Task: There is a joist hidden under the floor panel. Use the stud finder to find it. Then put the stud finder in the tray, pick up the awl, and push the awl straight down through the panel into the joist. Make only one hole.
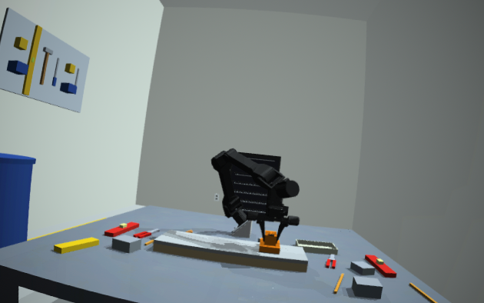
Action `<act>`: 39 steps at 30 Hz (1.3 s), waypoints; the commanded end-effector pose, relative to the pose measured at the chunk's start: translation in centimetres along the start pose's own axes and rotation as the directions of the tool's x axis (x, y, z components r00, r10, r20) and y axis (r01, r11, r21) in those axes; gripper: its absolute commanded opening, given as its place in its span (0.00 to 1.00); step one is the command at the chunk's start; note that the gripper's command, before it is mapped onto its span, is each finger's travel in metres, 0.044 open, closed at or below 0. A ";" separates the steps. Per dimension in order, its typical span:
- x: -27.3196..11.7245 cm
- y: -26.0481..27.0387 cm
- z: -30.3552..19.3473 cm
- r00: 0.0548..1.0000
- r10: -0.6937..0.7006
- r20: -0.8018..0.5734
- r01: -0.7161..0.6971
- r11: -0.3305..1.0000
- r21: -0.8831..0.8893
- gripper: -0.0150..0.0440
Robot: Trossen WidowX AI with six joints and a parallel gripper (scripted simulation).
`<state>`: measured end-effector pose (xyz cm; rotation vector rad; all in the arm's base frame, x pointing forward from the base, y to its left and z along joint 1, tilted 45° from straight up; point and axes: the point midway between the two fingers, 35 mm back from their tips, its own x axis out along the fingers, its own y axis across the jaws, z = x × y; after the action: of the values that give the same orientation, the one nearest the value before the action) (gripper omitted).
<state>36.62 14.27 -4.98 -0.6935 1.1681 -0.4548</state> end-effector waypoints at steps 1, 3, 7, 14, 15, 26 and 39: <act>0.1 1.4 0.0 1.000 0.003 -0.002 -0.003 1.000 0.002 0.25; 0.0 2.0 0.0 1.000 0.003 -0.002 -0.003 1.000 0.002 0.25; 0.0 3.1 0.0 1.000 0.004 -0.002 -0.004 1.000 0.002 0.25; 0.0 5.0 0.0 1.000 0.005 -0.001 -0.005 1.000 0.003 0.25; 0.0 5.3 0.0 1.000 0.006 -0.001 -0.006 1.000 0.003 0.25; -0.2 6.3 0.0 1.000 0.005 0.002 -0.005 1.000 0.000 0.25; 0.0 5.0 0.0 1.000 0.005 -0.001 -0.005 1.000 0.003 0.25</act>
<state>36.39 18.74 -9.17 -0.6824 1.1689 -0.4461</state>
